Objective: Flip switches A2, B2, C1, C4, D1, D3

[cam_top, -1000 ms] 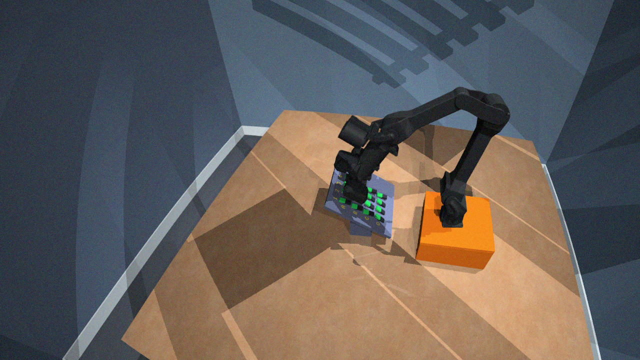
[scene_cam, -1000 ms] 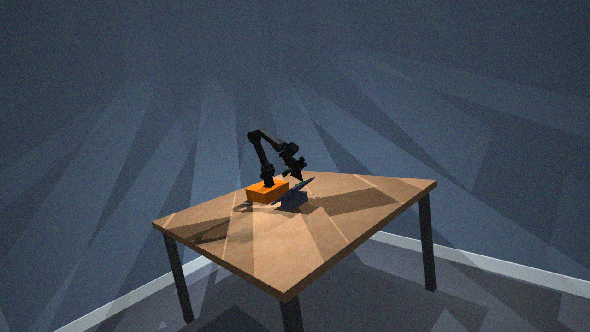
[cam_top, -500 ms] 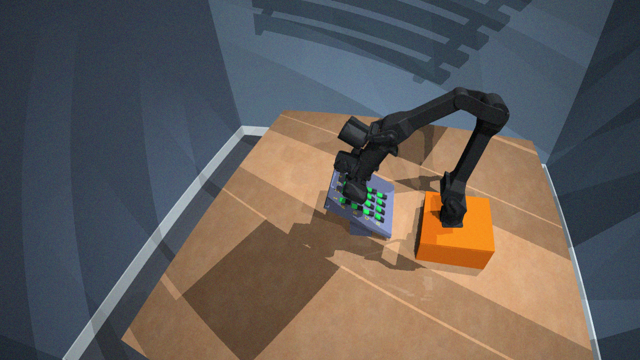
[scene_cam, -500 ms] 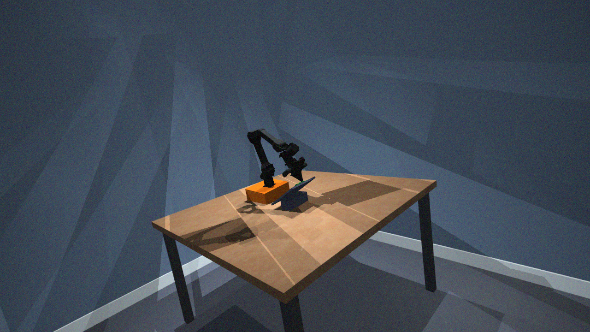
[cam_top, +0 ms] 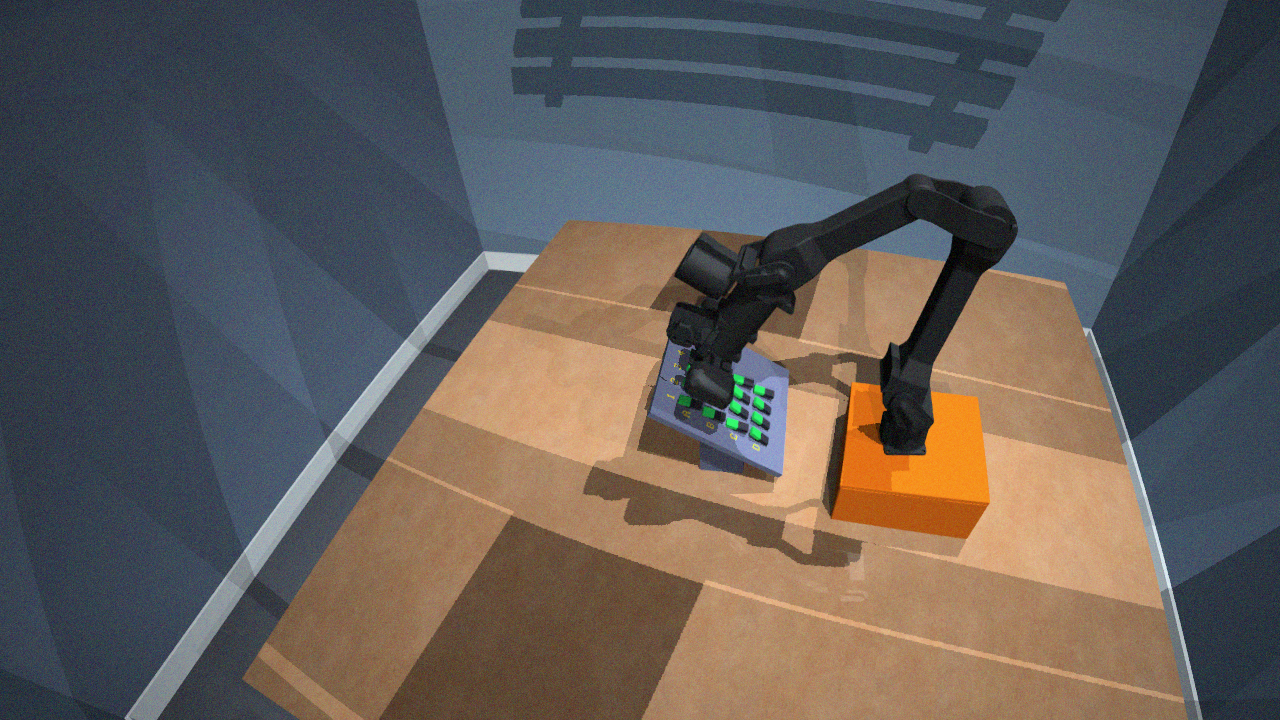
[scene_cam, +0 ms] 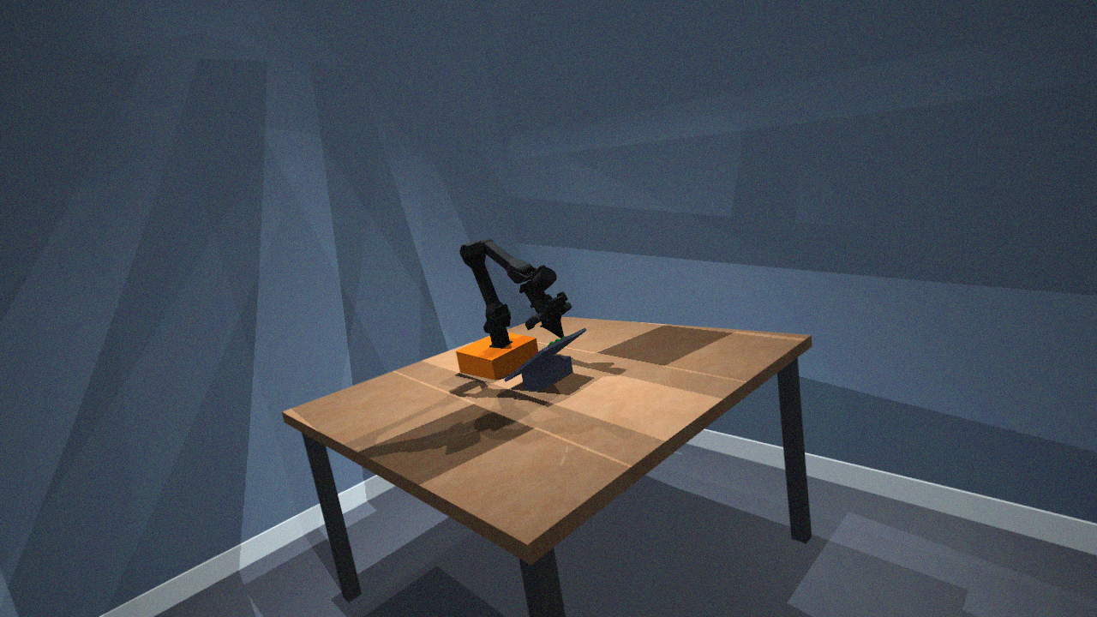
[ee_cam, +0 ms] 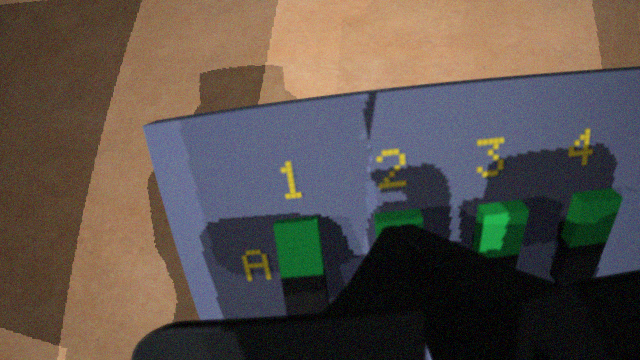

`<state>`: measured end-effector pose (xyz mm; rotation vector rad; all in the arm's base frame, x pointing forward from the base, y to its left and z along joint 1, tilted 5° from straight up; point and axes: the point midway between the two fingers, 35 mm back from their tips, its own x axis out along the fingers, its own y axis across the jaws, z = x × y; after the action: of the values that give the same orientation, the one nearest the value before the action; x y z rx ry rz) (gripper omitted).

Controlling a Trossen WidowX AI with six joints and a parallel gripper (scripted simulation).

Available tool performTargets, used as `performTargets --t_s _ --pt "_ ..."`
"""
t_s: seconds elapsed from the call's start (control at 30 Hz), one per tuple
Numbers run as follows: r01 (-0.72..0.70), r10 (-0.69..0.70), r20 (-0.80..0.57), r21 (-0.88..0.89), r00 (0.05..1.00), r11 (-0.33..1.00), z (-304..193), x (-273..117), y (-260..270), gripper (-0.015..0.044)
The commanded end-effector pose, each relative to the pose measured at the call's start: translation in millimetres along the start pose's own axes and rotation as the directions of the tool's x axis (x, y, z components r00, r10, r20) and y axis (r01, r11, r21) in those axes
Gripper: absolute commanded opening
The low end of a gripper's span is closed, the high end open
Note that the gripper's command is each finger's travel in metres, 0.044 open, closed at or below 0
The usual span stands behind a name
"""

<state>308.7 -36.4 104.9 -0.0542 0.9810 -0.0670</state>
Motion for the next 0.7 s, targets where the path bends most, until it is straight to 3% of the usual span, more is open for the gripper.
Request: performTargets --t_s 0.0,0.47,0.67 --pt "0.004 -0.004 -0.002 0.002 1.000 1.000 -0.7 1.0 -0.6 0.0000" --pt "0.000 0.000 0.000 0.000 1.000 1.000 0.0 -0.1 -0.1 0.0000" --pt "0.003 -0.003 0.021 0.002 1.000 1.000 -2.8 -60.2 -0.3 0.0000"
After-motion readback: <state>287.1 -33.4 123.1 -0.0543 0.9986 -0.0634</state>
